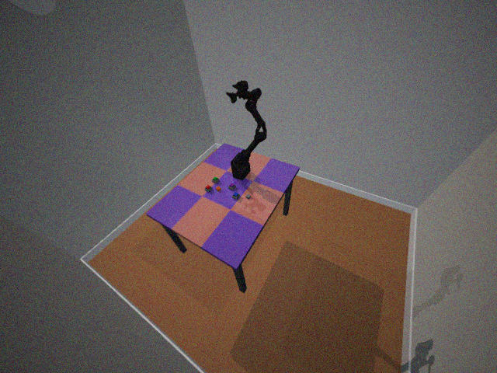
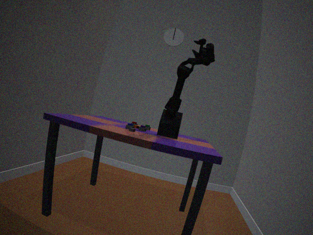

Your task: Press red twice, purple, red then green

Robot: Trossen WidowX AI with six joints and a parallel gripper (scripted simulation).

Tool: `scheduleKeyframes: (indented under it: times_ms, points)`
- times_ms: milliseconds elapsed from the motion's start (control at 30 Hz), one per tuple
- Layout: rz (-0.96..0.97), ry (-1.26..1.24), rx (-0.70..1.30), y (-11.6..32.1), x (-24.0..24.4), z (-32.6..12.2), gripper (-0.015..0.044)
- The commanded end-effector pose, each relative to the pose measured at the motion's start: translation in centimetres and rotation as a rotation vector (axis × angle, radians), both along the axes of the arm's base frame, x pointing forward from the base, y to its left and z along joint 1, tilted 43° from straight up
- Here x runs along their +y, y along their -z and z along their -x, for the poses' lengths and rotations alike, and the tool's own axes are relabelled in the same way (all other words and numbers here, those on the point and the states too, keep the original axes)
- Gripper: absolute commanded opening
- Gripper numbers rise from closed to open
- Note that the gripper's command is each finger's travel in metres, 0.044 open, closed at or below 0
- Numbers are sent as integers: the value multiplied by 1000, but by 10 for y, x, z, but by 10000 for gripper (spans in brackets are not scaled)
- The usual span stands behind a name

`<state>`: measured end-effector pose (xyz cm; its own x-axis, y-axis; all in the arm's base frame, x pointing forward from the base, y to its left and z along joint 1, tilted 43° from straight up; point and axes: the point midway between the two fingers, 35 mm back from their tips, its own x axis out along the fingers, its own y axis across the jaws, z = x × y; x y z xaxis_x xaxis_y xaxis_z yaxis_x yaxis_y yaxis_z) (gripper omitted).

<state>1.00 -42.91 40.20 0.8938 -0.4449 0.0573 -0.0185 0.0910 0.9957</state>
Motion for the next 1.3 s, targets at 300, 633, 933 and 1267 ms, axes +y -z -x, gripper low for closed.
scheduleKeyframes:
  times_ms: [300, 633, 933, 1267]
  points:
    - [36, -72, 96, 99, -54, -114, 400]
    - [59, -285, 359, 223, -26, -246, 400]
    - [148, -618, 639, 333, 65, -333, 400]
    - [347, -1209, 902, 439, 218, -364, 400]
